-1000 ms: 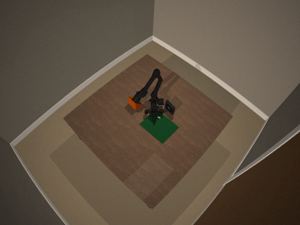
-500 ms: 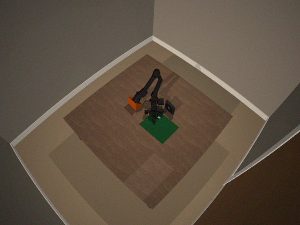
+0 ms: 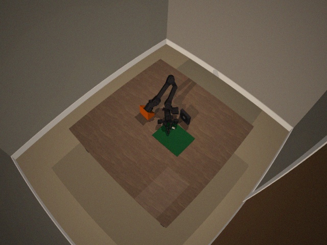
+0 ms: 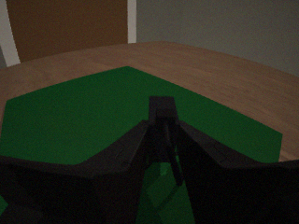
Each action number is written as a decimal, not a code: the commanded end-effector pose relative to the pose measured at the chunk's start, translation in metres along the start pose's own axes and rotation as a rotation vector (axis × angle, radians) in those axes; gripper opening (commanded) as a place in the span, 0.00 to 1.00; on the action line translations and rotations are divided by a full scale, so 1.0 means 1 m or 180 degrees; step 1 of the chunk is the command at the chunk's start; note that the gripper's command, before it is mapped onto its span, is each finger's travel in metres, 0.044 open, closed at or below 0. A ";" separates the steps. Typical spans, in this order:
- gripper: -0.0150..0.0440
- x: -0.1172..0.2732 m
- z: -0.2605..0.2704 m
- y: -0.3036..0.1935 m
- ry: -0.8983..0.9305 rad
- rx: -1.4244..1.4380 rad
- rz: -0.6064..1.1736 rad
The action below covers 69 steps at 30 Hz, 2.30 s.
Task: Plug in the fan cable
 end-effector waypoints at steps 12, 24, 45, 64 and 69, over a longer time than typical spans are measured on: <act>0.49 0.000 0.000 0.000 0.0000 0.0000 0.0000; 0.49 0.000 0.000 0.000 0.0000 0.0000 0.0000; 0.49 0.021 0.004 0.001 -0.0036 -0.0015 0.0044; 0.49 0.069 0.003 0.019 -0.0048 -0.0018 0.0051; 0.49 0.082 0.000 0.027 -0.0035 -0.0016 0.0039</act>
Point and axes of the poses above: the point midway between the two fingers, 35 mm back from their tips, its own x axis back along the fingers, its own z axis across the jaws, y = z × x, the point moved 4 cm from there along x, back along the fingers, and after that the axes turned 7 degrees about x, right-handed, at the moved point
